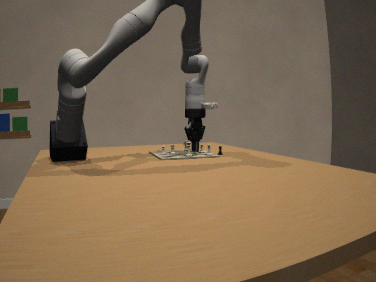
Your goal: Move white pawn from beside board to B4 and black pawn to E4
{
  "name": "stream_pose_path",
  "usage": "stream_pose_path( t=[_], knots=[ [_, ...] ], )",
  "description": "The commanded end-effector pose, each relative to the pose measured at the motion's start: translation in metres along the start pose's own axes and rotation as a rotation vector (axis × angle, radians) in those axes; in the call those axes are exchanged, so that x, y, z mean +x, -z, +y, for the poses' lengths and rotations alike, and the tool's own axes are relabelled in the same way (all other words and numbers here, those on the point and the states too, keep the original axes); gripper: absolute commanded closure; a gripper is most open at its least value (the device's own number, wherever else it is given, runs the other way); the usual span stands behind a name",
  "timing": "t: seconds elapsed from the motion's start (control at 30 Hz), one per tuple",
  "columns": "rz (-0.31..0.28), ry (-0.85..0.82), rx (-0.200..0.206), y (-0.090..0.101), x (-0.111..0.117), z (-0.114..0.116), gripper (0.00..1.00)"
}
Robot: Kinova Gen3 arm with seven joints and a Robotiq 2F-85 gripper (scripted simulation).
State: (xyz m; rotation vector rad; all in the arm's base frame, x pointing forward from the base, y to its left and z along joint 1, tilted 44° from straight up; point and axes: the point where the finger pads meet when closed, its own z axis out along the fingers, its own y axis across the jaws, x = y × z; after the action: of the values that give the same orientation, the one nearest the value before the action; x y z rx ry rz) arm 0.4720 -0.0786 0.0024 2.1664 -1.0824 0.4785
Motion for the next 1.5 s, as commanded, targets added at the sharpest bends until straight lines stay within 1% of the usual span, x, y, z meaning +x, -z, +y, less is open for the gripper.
stream_pose_path(
  t=[0.0, 1.43, 1.47],
  knots=[
    [0.0, 0.0, 0.001, 0.0, -0.0001, -0.0004, 1.0],
    [0.0, 0.0, 0.001, -0.0004, -0.0001, -0.0004, 1.0],
    [0.0, 0.0, 0.001, -0.0004, -0.0001, -0.0004, 0.93]
  ],
)
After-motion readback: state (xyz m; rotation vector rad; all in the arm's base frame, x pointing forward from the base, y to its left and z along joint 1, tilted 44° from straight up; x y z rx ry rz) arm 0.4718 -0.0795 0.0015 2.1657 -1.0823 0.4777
